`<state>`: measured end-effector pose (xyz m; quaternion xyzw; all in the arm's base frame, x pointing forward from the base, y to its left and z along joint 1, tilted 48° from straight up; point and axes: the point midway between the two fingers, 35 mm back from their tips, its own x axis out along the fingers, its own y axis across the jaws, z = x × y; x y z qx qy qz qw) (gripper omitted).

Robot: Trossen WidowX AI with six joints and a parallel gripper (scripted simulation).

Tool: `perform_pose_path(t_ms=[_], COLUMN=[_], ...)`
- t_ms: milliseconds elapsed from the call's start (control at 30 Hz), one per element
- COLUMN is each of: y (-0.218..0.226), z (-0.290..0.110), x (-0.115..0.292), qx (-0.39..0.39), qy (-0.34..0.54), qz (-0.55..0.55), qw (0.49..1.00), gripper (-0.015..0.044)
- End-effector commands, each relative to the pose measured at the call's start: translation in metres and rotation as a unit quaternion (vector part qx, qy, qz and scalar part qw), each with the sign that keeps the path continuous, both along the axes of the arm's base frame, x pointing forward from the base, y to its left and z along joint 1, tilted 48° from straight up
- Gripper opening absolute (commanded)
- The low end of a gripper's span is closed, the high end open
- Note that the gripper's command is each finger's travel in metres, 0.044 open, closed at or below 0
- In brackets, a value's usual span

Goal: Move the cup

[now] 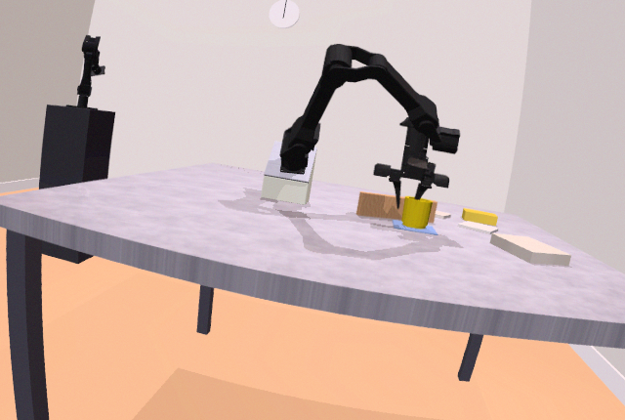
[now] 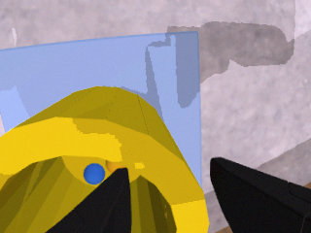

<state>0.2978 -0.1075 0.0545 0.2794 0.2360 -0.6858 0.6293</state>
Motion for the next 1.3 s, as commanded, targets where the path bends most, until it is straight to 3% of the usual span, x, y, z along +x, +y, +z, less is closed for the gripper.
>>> perform_pose_path(t_ms=[0, 100, 900, 1267], y=[-0.003, -0.003, -0.002, 0.020], z=[-0.002, -0.002, -0.002, 0.016], x=[-0.002, -0.002, -0.001, 0.004], qx=[-0.002, -0.002, 0.000, 0.002], qy=[0.003, 0.003, 0.000, 0.001], qz=[0.001, 0.001, -0.001, 0.000], qw=[1.000, 1.000, 1.000, 1.000], gripper=[0.0166, 0.0166, 0.0000, 0.0000])
